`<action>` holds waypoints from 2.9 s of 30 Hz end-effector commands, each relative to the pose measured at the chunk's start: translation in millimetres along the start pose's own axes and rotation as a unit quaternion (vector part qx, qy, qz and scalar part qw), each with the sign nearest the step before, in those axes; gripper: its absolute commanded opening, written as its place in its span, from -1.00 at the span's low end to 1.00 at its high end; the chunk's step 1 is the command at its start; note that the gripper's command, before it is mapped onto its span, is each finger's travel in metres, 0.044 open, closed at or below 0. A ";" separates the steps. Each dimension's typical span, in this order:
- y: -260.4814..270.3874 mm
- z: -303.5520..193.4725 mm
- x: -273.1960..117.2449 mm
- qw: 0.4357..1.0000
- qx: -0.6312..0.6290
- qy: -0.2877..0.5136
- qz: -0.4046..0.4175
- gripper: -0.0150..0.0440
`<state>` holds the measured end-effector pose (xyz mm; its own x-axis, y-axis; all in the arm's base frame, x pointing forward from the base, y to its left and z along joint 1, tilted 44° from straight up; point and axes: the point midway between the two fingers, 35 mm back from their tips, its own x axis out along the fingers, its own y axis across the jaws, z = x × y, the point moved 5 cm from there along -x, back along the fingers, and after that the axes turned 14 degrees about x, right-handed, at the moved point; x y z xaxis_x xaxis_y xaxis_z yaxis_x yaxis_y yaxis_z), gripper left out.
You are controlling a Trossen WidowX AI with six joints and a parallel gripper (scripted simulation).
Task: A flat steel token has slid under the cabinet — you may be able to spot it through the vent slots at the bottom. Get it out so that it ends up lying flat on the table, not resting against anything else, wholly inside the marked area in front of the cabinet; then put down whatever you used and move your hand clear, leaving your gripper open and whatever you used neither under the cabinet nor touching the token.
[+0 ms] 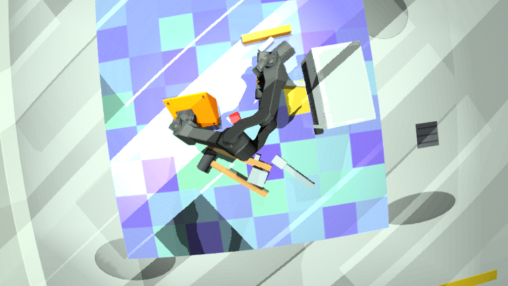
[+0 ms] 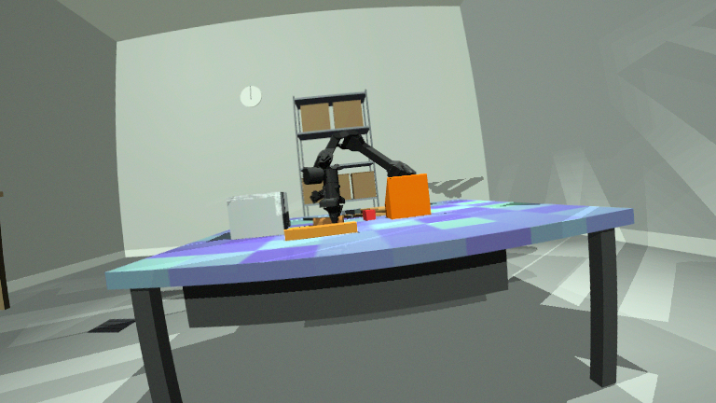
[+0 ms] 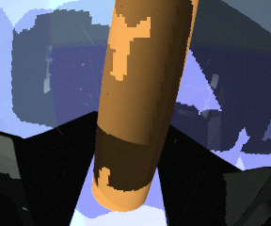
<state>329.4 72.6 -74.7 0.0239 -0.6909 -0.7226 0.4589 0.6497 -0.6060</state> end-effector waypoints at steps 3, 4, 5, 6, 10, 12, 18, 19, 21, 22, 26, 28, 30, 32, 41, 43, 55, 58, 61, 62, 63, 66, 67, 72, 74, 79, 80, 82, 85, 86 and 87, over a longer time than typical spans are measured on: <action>-1.9 -9.9 0.8 1.000 -0.002 0.002 -0.001 -0.49; -2.2 -11.1 0.8 1.000 -0.002 0.002 -0.001 -0.49; -2.5 -12.4 0.8 1.000 -0.002 0.002 -0.001 -0.49; -2.8 -13.7 0.8 1.000 -0.002 0.002 -0.001 -0.49; -4.0 -18.8 0.8 1.000 -0.002 0.002 -0.001 -0.49; -4.6 -21.3 0.8 1.000 -0.002 0.002 -0.001 -0.49; -6.4 -29.4 0.8 1.000 -0.002 0.002 -0.001 -0.49; -6.7 -30.8 0.8 1.000 -0.002 0.002 -0.001 -0.49; -7.3 -33.5 0.8 1.000 -0.002 0.002 -0.001 -0.49; -7.6 -34.9 0.8 1.000 -0.002 0.002 -0.001 -0.49; -8.8 -40.6 0.8 1.000 -0.003 0.003 -0.001 -0.49; -9.4 -43.5 0.8 1.000 -0.003 0.003 -0.001 -0.49; -10.0 -46.4 0.8 1.000 -0.003 0.003 -0.001 -0.49; -10.6 -49.4 0.8 1.000 -0.003 0.003 -0.001 -0.49; -13.4 -63.4 0.7 1.000 -0.003 0.003 -0.001 -0.49; -14.0 -66.6 0.7 1.000 -0.003 0.003 -0.001 -0.49; -17.8 -87.2 0.6 1.000 -0.003 0.004 -0.001 -0.49; -18.8 -92.8 0.5 1.000 -0.003 0.004 -0.001 -0.49; -19.8 -98.5 0.4 1.000 -0.003 0.004 0.000 -0.49; -20.1 -100.2 0.4 1.000 -0.003 0.004 0.000 -0.49; -20.4 -102.0 0.4 1.000 -0.003 0.004 0.000 -0.49; -21.2 -107.4 0.4 1.000 -0.003 0.004 -0.001 -0.49; -21.4 -109.2 0.4 1.000 -0.004 0.004 -0.001 -0.49; -19.6 -106.9 -0.6 1.000 -0.002 0.004 0.001 -0.49; -18.8 -107.2 -0.8 1.000 -0.001 0.004 0.001 -0.49; -16.9 -108.0 -1.2 1.000 0.014 0.004 0.001 -0.49; -16.5 -108.2 -1.3 1.000 0.017 0.004 0.001 -0.49; -14.6 -109.0 -1.7 1.000 0.020 0.004 0.001 -0.49; -11.8 -110.3 -2.4 1.000 0.026 0.004 0.001 -0.49; -10.8 -110.7 -2.6 1.000 0.027 0.004 0.001 -0.49; -9.8 -111.1 -2.8 1.000 0.028 0.004 0.001 -0.49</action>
<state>225.2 99.1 -102.1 0.0152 -0.6913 -0.7224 0.4986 0.6315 -0.5938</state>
